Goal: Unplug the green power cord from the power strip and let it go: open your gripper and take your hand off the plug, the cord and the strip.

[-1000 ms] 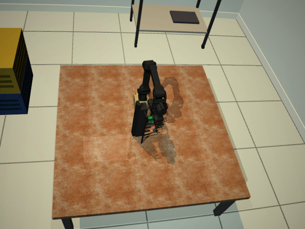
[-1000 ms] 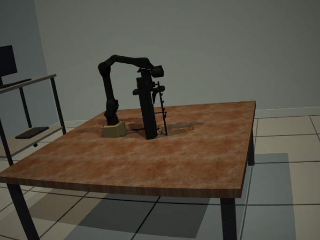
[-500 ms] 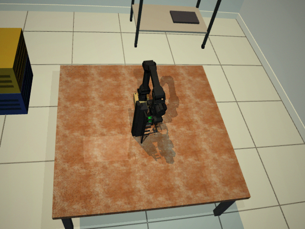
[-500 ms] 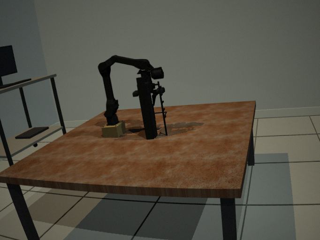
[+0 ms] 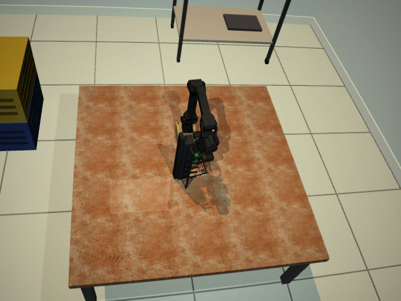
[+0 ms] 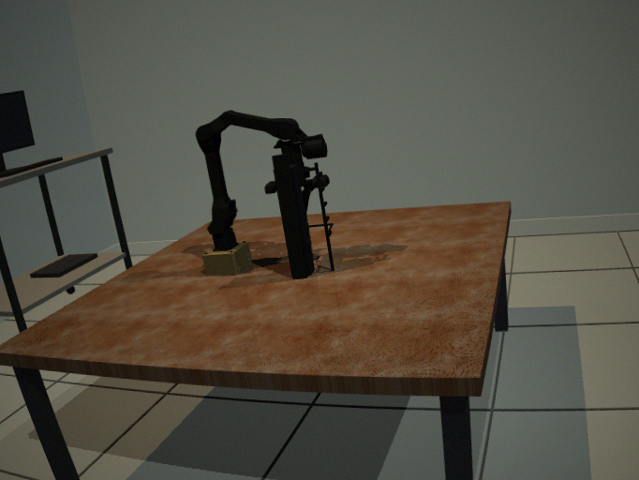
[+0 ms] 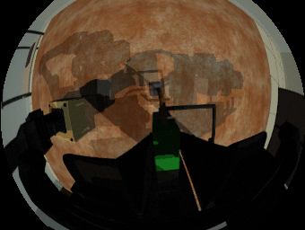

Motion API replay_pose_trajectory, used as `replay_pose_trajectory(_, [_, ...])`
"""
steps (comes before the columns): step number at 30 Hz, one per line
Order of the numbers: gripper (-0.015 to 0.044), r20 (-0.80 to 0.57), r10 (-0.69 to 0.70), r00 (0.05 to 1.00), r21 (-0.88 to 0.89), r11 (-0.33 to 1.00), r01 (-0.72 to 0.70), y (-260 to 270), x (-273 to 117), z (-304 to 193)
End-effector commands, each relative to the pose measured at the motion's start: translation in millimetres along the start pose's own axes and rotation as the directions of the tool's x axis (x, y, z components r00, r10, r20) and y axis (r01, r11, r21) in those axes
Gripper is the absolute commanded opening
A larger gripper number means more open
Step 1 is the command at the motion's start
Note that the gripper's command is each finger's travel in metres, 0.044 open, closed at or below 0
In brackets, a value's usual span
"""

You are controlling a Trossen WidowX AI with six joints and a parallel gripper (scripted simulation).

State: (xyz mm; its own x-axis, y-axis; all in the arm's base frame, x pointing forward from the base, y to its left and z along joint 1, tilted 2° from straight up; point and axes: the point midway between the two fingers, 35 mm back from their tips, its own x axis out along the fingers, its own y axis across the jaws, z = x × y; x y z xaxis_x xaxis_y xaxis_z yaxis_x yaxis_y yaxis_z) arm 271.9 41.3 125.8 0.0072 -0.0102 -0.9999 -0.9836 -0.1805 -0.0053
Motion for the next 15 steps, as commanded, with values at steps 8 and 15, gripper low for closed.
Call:
replay_pose_trajectory(8, [0.0,0.0,-0.001,1.0,0.0,1.0,0.001,-1.6,-0.2,12.0])
replay_pose_trajectory(15, [0.0,0.001,0.0,1.0,-0.001,1.0,0.0,-2.3,-0.2,23.5])
